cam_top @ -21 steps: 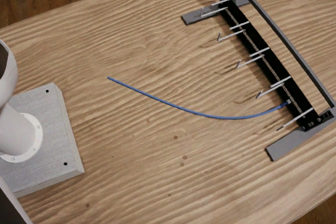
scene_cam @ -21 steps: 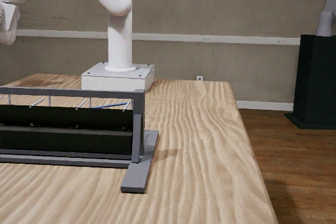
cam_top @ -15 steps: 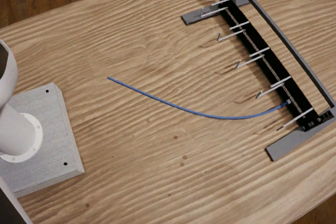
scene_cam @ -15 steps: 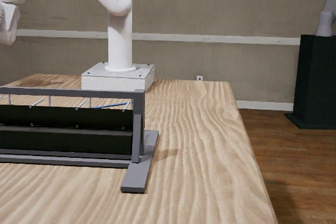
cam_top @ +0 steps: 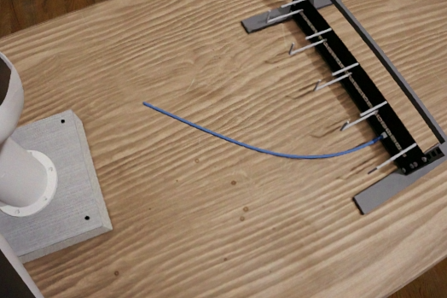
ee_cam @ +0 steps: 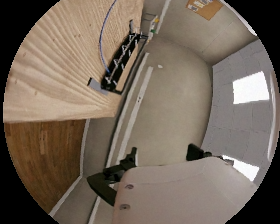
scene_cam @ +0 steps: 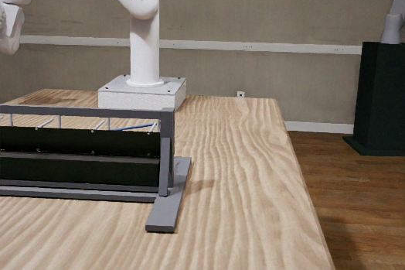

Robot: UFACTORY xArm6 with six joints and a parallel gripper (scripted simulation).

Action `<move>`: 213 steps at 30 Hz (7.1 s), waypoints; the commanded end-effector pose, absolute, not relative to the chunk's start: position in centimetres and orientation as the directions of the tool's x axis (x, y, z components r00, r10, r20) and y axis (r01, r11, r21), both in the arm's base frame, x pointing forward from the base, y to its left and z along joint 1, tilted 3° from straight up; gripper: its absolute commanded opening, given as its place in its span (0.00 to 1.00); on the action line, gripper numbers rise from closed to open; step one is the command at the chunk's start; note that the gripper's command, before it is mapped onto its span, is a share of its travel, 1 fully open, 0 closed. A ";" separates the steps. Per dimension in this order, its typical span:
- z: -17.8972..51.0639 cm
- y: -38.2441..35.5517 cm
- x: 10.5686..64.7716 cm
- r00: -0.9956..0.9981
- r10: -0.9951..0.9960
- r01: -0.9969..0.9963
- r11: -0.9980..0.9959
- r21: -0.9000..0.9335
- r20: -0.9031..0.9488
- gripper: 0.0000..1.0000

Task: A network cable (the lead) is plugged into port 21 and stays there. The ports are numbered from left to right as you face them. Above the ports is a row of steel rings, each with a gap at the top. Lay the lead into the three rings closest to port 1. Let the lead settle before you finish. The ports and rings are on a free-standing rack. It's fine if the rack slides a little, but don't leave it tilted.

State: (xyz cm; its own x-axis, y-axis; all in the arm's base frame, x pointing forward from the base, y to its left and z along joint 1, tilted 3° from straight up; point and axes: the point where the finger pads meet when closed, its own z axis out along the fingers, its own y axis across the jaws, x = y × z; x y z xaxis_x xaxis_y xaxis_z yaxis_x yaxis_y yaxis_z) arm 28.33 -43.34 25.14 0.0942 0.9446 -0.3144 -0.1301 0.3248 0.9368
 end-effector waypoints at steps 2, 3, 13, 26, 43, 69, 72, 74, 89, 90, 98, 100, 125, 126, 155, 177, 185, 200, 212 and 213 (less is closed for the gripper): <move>25.3 -43.4 28.7 0.095 0.944 -0.124 0.325 0.938 -0.315 1.00; 25.3 -43.5 28.9 0.095 0.945 -0.119 0.323 0.939 -0.313 1.00; 25.1 -44.1 32.9 0.108 0.956 -0.029 0.276 0.961 -0.272 1.00; 25.2 -45.0 44.6 0.249 0.963 0.217 0.051 0.975 -0.105 1.00; 26.2 -41.8 53.0 0.515 0.849 0.322 -0.319 0.891 0.118 1.00; 25.8 -26.3 54.4 0.852 0.408 0.197 -0.831 0.520 0.329 1.00; 25.6 -24.0 53.8 0.876 0.354 0.177 -0.867 0.466 0.327 1.00; 25.4 -21.6 53.0 0.899 0.301 0.156 -0.898 0.411 0.318 1.00; 24.7 -8.6 46.6 0.982 0.079 0.055 -0.988 0.142 0.173 1.00; 24.7 -7.7 46.0 0.985 0.068 0.049 -0.991 0.126 0.158 1.00; 24.8 -2.3 42.0 0.998 0.016 0.014 -0.999 0.036 0.054 1.00; 24.7 -0.2 40.0 0.999 -0.032 -0.032 -0.999 -0.001 0.001 1.00; 14.6 -5.7 38.0 0.532 -0.846 -0.845 -0.533 -0.044 0.021 1.00; 14.6 -5.7 38.0 0.532 -0.846 -0.845 -0.533 -0.044 0.021 1.00; 12.2 -6.9 36.8 0.301 -0.954 -0.952 -0.301 -0.059 0.015 0.00; 12.2 -6.9 36.8 0.301 -0.954 -0.952 -0.301 -0.059 0.015 0.00; 12.2 -6.3 36.5 0.426 -0.905 -0.903 -0.426 -0.056 0.023 0.00; 12.1 -5.5 36.1 0.600 -0.799 -0.798 -0.601 -0.049 0.034 0.33; 12.1 -5.5 36.1 0.600 -0.799 -0.798 -0.601 -0.049 0.034 0.33; 12.1 -5.5 36.1 0.600 -0.799 -0.798 -0.601 -0.049 0.034 0.33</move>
State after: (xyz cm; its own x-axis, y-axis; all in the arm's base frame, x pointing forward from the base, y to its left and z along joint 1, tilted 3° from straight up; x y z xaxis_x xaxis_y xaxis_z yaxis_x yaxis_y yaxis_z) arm 35.98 -5.46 12.00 0.6002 -0.7992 0.0315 -0.7979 -0.6010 -0.0468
